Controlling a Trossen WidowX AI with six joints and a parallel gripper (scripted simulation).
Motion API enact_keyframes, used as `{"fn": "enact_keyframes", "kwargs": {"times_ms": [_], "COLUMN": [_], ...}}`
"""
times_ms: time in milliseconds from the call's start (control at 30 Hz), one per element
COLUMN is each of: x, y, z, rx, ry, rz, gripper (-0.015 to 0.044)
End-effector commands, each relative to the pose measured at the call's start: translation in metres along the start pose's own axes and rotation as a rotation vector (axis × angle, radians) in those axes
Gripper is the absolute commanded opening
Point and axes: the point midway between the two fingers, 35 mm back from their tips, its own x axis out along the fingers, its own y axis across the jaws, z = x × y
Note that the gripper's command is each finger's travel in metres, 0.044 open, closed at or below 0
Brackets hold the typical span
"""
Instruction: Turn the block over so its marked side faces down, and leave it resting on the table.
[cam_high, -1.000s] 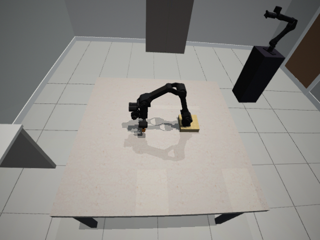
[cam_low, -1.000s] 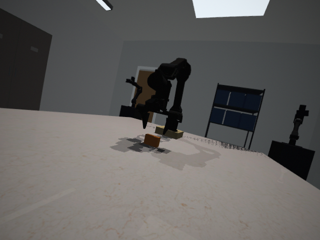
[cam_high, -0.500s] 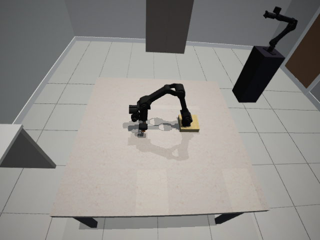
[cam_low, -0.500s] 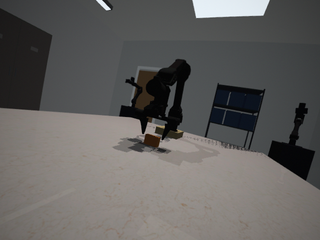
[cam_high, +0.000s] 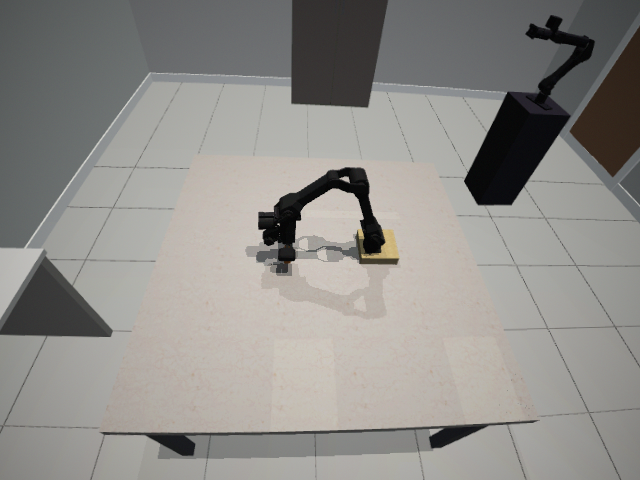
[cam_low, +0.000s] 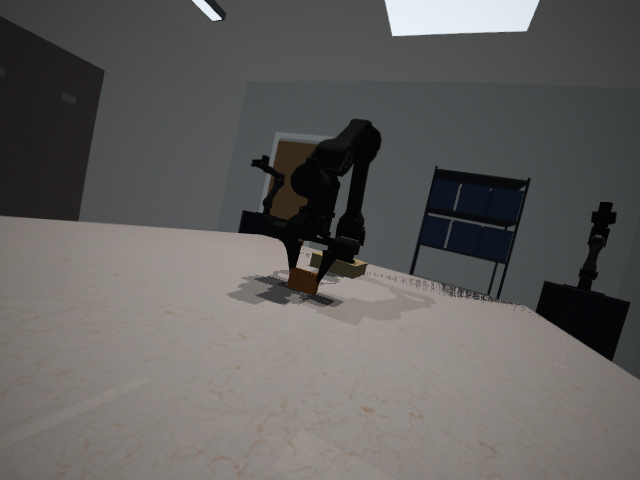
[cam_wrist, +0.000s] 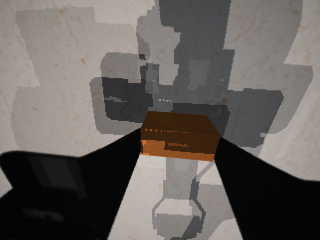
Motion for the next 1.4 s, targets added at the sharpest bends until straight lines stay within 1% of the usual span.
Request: {"fn": "enact_keyframes", "kwargs": {"times_ms": [0, 500, 567, 667, 700, 933, 1367], "x": [0.003, 0.003, -0.002, -0.022, -0.026, -0.026, -0.016], "y": [0.0, 0.0, 0.0, 0.0, 0.0, 0.0, 0.0], "z": [-0.001, -0.001, -0.001, -0.001, -0.001, 0.0, 0.002], "rx": [-0.001, -0.001, -0.001, -0.001, -0.001, -0.002, -0.005], "ry": [0.009, 0.009, 0.009, 0.008, 0.008, -0.002, -0.206], "rz": [0.002, 0.002, 0.002, 0.002, 0.002, 0.001, -0.003], "gripper": [0.0242, 0.0142, 0.009, 0.0011, 0.0, 0.0, 0.0]}}
